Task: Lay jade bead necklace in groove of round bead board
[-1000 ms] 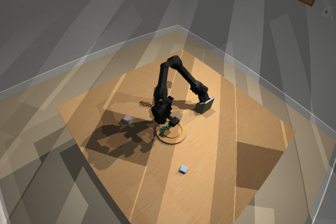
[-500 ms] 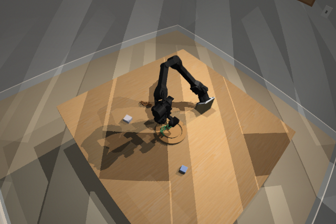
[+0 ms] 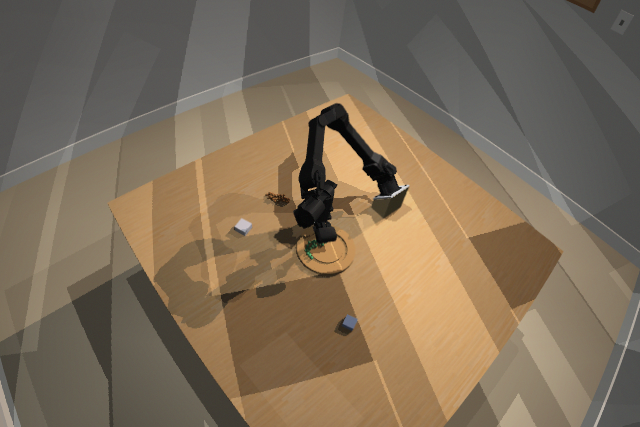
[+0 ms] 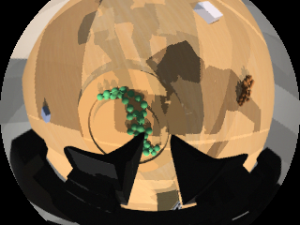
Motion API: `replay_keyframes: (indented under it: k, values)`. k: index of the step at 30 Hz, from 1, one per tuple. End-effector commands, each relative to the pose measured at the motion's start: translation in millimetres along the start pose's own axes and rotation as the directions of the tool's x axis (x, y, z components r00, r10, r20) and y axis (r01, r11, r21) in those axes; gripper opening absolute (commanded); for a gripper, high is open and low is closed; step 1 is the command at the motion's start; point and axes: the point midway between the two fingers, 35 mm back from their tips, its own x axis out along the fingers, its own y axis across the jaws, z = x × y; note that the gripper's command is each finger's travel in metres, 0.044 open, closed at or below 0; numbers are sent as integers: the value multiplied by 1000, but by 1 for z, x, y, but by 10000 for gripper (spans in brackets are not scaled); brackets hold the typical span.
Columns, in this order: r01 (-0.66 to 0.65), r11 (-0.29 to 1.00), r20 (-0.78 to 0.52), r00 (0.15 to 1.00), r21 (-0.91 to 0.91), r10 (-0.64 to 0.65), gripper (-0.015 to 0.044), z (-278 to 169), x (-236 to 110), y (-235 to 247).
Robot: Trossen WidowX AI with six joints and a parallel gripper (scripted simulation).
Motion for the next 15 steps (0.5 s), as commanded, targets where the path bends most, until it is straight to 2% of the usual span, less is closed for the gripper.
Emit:
replay_keyframes:
  k: [1, 3, 15]
  values:
    - [3, 738, -10, 1000, 675, 4, 120, -34, -12, -5]
    - [4, 691, -10, 1000, 723, 4, 120, -36, -13, -6]
    - [4, 688, -10, 1000, 726, 4, 120, -36, -13, -6]
